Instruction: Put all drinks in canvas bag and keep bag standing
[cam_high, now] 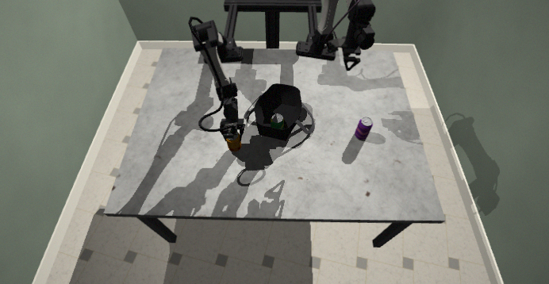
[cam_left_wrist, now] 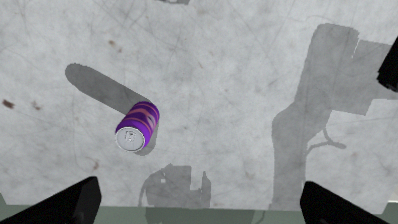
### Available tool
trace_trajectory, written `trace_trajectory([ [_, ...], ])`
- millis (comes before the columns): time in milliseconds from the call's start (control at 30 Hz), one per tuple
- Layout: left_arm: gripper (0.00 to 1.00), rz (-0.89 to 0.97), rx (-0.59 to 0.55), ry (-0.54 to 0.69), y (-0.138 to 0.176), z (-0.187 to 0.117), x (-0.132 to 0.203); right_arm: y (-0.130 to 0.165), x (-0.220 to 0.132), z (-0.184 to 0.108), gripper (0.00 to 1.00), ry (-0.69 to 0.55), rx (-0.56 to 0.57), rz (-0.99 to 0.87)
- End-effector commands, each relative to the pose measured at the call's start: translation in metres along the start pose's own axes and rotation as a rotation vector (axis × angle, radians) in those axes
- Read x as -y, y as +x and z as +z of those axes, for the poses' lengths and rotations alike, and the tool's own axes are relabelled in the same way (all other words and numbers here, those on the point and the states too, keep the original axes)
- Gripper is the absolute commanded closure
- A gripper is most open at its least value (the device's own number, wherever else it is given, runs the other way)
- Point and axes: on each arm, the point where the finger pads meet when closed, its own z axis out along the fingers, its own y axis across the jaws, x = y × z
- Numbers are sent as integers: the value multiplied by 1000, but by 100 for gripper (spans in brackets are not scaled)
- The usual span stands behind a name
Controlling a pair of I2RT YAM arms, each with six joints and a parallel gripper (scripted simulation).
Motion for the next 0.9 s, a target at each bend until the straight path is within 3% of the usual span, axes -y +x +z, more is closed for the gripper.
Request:
trace_trajectory([
  [0,0,-6,2,-23,0,-5,-3,-64,-5,-28,30,-6,128,36],
  [67,0,-6,2,-23,0,-5,-3,-84,-6,-35,30,-13,217,63],
  [267,0,-6,2,-23,0,-5,-3,-82,-6,-41,30,-14,206,59],
  [300,0,-6,2,-23,0,-5,-3,-63,-5,-38,30,-11,182,51],
  [467,0,-6,2,-23,0,-5,-3,-79,-6,-40,30,-14,216,39],
  [533,0,-6,2,-23,0,-5,-3,-60,-5,-38,30,-11,180,28],
  [633,0,-6,2,-23,0,-5,-3,-77,-6,-40,30,-14,214,38],
  [667,0,-6,2,-23,0,-5,-3,-62,-5,-38,30,-12,195,43],
  [700,0,-6,2,-23,0,-5,-3,-76,-6,-39,30,-14,214,41],
  [867,0,-6,2,-23,0,-5,-3,-78,-6,-46,30,-13,206,60],
])
